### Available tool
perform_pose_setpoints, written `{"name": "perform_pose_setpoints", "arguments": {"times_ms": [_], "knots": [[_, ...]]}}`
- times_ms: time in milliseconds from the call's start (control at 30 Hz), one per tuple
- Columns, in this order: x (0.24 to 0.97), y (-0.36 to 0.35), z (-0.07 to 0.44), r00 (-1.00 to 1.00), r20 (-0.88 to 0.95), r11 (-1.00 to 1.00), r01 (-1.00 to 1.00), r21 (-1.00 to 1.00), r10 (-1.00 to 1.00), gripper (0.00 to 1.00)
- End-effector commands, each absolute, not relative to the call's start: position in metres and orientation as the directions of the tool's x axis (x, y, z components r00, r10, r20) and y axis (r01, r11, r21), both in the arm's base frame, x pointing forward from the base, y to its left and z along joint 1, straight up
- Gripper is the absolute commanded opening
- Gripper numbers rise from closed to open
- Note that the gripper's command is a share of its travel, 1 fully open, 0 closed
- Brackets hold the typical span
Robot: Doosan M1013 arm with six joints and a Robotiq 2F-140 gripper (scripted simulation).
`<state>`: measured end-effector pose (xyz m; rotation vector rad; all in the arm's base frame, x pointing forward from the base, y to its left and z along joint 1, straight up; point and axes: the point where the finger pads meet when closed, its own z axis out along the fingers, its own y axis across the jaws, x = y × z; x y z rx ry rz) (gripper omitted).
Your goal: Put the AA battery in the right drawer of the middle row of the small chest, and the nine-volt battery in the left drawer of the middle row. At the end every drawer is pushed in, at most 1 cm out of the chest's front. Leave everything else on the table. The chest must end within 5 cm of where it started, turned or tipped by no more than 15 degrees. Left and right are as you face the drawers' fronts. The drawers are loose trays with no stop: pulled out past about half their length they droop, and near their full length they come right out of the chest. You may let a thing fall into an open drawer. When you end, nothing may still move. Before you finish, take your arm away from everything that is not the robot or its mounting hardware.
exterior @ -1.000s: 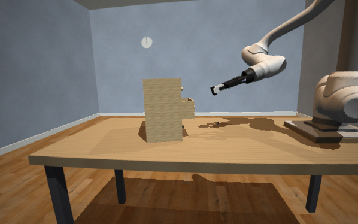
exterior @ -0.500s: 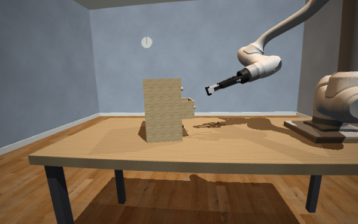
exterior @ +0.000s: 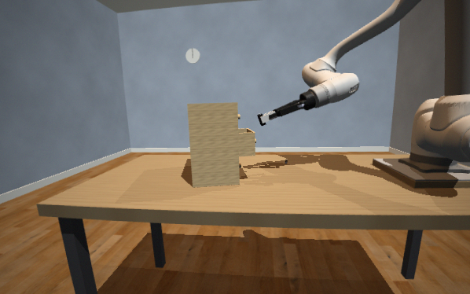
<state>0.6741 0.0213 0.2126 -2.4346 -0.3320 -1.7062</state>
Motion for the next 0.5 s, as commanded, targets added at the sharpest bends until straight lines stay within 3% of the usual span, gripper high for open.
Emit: {"name": "perform_pose_setpoints", "arguments": {"times_ms": [0, 467], "knots": [[0.696, 0.026, 0.212, 0.329, 0.939, -0.965, 0.263, 0.007, 0.097, 0.14], [0.737, 0.037, 0.212, 0.329, 0.939, -0.965, 0.263, 0.007, 0.097, 0.14]]}}
